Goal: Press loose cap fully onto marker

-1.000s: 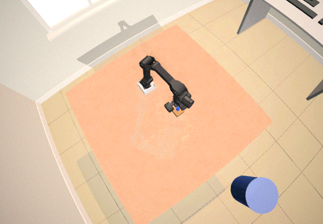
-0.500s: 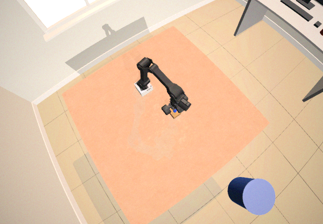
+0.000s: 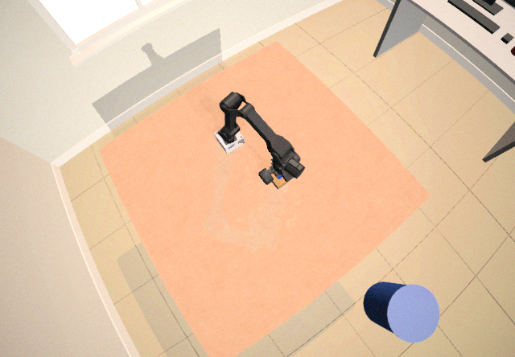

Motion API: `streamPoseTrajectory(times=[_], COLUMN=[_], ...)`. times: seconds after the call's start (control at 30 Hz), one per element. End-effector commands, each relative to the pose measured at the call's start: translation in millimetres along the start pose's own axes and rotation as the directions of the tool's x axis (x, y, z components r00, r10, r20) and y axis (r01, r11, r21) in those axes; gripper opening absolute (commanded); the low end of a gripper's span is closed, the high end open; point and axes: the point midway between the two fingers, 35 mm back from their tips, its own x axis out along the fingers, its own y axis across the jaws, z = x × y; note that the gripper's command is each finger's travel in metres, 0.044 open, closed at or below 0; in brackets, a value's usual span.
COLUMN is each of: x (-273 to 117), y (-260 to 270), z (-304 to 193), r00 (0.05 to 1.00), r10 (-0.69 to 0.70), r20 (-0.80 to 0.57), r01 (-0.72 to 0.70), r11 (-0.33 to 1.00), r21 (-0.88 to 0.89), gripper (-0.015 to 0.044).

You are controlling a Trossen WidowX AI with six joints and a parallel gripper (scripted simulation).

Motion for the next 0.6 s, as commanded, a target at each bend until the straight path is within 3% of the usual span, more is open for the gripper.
streamPoseTrajectory(times=[0.0, 0.17, 0.4, 0.57], x=[-1, -3, -82, -90], y=[0, 0, 0, 0], z=[0, 1, 2, 1], r00=[1.000, 1.000, 1.000, 1.000], r10=[0.000, 0.000, 0.000, 0.000], r20=[0.002, 0.002, 0.001, 0.001], r01=[0.000, 0.000, 0.000, 0.000], r11=[1.000, 1.000, 1.000, 1.000], r21=[0.000, 0.000, 0.000, 0.000], gripper=[0.0000, 0.0000, 0.0000, 0.0000])
